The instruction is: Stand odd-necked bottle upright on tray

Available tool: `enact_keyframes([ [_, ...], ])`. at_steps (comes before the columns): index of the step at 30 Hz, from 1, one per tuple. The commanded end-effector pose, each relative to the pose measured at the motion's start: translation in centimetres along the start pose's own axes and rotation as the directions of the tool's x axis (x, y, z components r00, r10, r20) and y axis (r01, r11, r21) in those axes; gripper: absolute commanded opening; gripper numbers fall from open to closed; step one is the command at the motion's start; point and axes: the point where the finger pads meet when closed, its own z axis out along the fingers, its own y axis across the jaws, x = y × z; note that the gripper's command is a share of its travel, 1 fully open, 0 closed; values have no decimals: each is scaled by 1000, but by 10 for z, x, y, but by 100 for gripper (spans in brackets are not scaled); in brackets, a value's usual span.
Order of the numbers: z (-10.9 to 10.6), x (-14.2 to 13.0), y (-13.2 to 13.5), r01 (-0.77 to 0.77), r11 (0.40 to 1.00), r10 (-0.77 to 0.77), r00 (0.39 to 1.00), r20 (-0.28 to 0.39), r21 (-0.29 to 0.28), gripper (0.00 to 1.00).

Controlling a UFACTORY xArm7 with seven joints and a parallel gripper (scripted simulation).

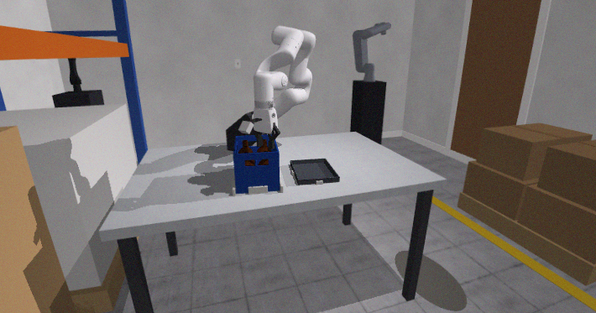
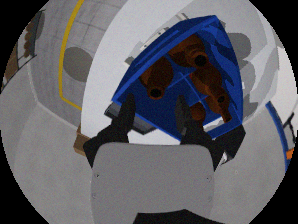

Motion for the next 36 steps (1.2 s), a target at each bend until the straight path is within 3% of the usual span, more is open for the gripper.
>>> enact_keyframes([
  [1, -1, 1, 0, -1, 1000, 1, 1000, -4, 1, 65],
  [36, 20, 1, 0, -1, 1000, 1, 1000, -4, 2, 65],
])
